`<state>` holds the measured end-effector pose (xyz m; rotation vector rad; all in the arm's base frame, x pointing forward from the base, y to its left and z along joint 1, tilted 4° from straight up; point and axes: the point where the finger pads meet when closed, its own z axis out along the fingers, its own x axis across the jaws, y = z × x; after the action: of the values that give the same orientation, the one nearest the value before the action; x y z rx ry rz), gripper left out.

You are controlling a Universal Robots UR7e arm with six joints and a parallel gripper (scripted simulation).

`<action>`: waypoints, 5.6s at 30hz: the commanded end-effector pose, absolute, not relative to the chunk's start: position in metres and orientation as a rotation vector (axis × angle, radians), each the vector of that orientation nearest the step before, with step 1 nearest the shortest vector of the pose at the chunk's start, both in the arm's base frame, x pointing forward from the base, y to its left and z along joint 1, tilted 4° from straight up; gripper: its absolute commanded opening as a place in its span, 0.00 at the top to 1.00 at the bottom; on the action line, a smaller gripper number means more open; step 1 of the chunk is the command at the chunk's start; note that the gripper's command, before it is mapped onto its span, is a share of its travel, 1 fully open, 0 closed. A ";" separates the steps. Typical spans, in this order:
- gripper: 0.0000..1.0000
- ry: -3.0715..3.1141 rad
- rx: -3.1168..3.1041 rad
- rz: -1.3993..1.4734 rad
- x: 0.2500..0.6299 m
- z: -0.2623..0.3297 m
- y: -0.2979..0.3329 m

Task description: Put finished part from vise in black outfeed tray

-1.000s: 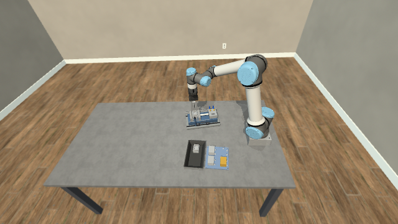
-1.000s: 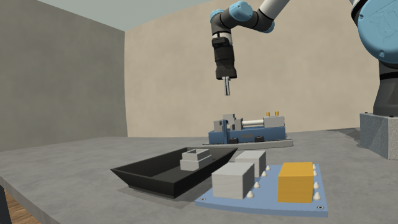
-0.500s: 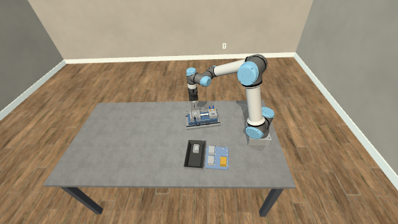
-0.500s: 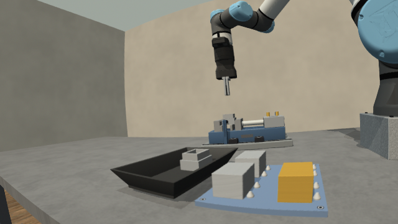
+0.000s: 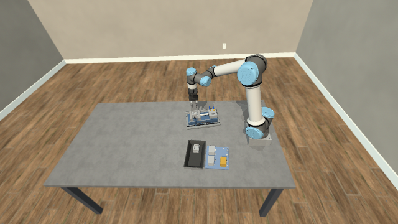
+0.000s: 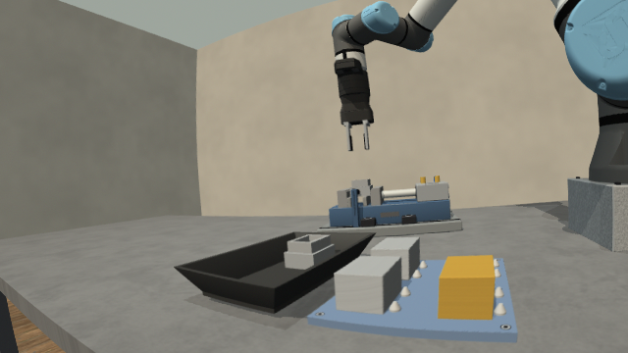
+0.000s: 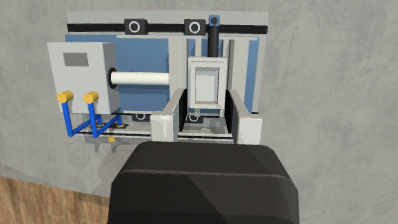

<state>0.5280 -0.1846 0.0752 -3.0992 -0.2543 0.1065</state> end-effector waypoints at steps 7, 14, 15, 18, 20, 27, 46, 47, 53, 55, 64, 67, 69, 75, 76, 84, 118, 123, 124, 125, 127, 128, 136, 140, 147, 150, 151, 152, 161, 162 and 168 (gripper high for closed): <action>0.00 -0.254 -3.100 0.104 0.528 0.076 -0.185; 0.00 -0.254 -3.100 0.104 0.528 0.076 -0.185; 0.00 -0.254 -3.100 0.104 0.528 0.076 -0.185; 0.00 -0.254 -3.100 0.104 0.528 0.076 -0.185; 0.00 -0.254 -3.100 0.104 0.528 0.076 -0.185; 0.00 -0.254 -3.100 0.104 0.528 0.076 -0.185; 0.00 -0.255 -3.100 0.106 0.527 0.059 -0.184; 0.00 -0.255 -3.100 0.106 0.527 0.057 -0.184; 0.00 -0.255 -3.100 0.106 0.527 0.050 -0.184; 0.00 -0.255 -3.100 0.106 0.526 0.046 -0.184; 0.00 -0.255 -3.100 0.106 0.525 0.029 -0.184; 0.00 -0.255 -3.100 0.106 0.525 0.027 -0.184; 0.00 -0.255 -3.100 0.106 0.525 0.024 -0.184; 0.00 -0.255 -3.100 0.106 0.524 0.017 -0.183; 0.00 -0.255 -3.100 0.106 0.524 0.016 -0.183; 0.00 -0.255 -3.100 0.106 0.524 0.013 -0.183; 0.00 -0.255 -3.100 0.106 0.524 0.013 -0.183; 0.00 -0.255 -3.100 0.106 0.524 0.013 -0.183; 0.00 -0.255 -3.100 0.106 0.524 0.013 -0.183; 0.00 -0.255 -3.100 0.106 0.524 0.013 -0.183; 0.00 -0.255 -3.100 0.106 0.524 0.013 -0.183; 0.00 -0.255 -3.100 0.106 0.524 0.013 -0.183; 0.00 -0.255 -3.100 0.106 0.524 0.013 -0.183; 0.00 -0.255 -3.100 0.106 0.524 0.012 -0.183; 0.00 -0.255 -3.100 0.106 0.524 0.011 -0.183; 0.00 -0.255 -3.100 0.106 0.524 0.010 -0.183; 0.00 -0.255 -3.100 0.106 0.524 0.010 -0.183; 0.00 -0.255 -3.100 0.106 0.524 0.010 -0.183; 0.00 -0.255 -3.100 0.106 0.524 0.007 -0.183; 0.00 -0.255 -3.100 0.106 0.524 0.007 -0.183; 0.00 -0.255 -3.100 0.106 0.523 0.005 -0.183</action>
<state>0.5231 -0.1828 0.0056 -3.0990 -0.2547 0.1084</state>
